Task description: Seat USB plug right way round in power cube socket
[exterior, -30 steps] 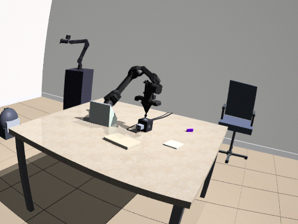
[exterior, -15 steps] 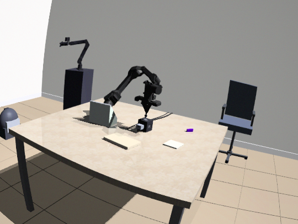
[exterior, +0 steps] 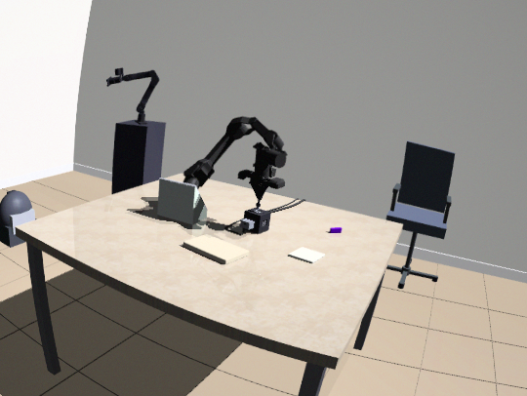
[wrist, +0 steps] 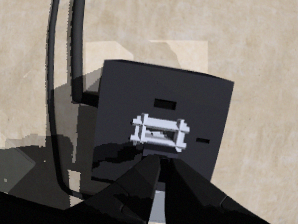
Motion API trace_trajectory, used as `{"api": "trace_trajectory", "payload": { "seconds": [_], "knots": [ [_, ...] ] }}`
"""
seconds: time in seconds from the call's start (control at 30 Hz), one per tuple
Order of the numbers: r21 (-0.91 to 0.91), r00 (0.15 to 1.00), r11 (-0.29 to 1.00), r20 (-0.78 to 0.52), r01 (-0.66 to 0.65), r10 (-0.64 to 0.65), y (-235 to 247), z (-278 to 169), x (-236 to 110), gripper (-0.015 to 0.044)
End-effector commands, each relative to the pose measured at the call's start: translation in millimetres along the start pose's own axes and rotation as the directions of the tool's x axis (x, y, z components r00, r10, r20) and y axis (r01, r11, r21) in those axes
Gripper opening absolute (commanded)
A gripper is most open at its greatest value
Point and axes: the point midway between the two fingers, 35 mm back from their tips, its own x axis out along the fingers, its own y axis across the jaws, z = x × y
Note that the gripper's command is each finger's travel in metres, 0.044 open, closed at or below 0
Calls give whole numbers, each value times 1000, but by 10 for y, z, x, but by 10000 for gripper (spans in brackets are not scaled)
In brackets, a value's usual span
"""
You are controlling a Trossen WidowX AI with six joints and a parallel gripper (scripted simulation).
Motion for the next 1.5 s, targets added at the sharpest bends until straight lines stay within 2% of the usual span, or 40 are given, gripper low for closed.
{"api": "trace_trajectory", "payload": {
  "seconds": [0.0,1.47],
  "knots": [
    [-5,1000,1000,6,2,-2,-5,6,7,0],
    [-6,1000,1000,24,2,-2,-7,17,61,0]
  ]
}}
